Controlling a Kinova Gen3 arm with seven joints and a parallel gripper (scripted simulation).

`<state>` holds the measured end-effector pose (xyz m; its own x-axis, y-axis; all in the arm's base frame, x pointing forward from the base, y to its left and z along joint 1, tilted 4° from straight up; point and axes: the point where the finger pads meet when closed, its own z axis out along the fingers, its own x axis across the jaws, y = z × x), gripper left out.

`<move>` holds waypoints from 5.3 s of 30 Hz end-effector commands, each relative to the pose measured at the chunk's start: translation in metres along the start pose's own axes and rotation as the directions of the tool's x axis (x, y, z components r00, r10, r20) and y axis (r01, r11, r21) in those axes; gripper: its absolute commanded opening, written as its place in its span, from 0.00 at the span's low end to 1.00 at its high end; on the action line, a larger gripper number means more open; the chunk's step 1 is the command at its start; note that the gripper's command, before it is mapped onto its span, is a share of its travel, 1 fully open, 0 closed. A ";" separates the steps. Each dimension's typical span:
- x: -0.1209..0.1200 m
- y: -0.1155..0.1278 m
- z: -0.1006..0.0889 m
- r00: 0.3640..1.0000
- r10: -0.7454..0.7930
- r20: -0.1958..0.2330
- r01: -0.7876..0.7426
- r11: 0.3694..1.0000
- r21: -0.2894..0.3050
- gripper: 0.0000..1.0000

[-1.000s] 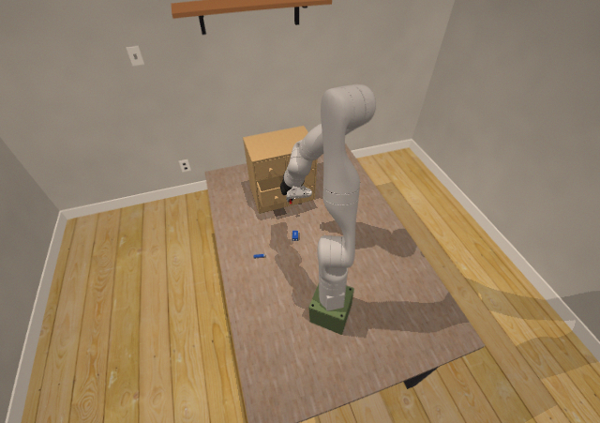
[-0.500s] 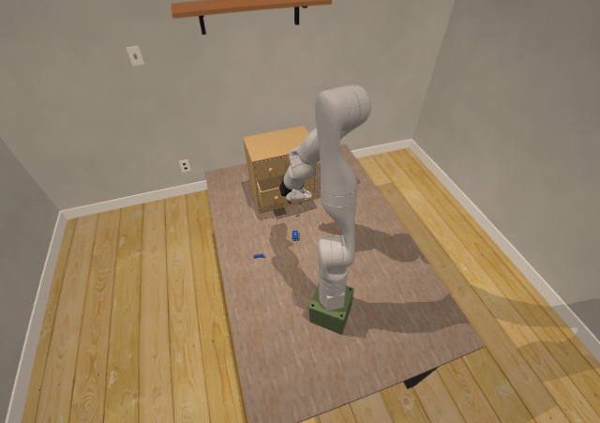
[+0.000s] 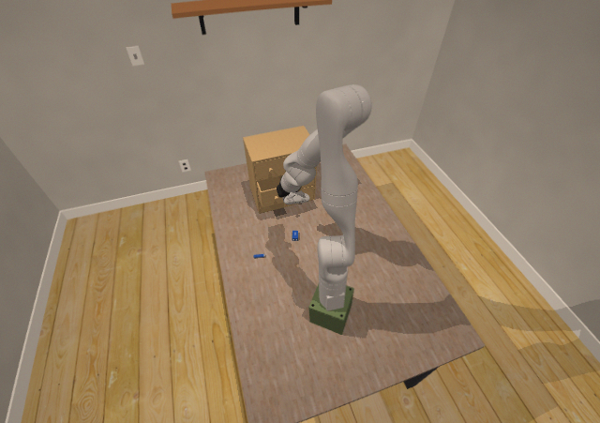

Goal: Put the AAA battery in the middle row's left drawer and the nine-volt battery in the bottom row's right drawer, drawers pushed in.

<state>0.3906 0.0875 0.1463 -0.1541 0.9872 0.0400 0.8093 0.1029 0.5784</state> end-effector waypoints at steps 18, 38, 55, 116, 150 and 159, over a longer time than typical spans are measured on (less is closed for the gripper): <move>-0.007 -0.003 0.000 1.000 0.017 0.000 -0.017 0.999 -0.039 0.24; -0.007 0.008 0.007 1.000 0.017 0.000 -0.017 0.999 -0.039 0.24; -0.008 0.051 0.035 1.000 0.017 0.000 -0.017 0.999 -0.039 0.24; -0.009 0.117 0.077 1.000 0.017 0.000 -0.017 0.999 -0.039 0.30; -0.009 0.106 0.069 1.000 0.017 0.000 -0.017 0.999 -0.039 1.00; -0.008 0.070 0.042 1.000 0.017 0.000 -0.017 0.999 -0.039 1.00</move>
<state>0.4835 0.0972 0.1464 -0.1426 0.9883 0.0546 0.7995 0.0825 0.5950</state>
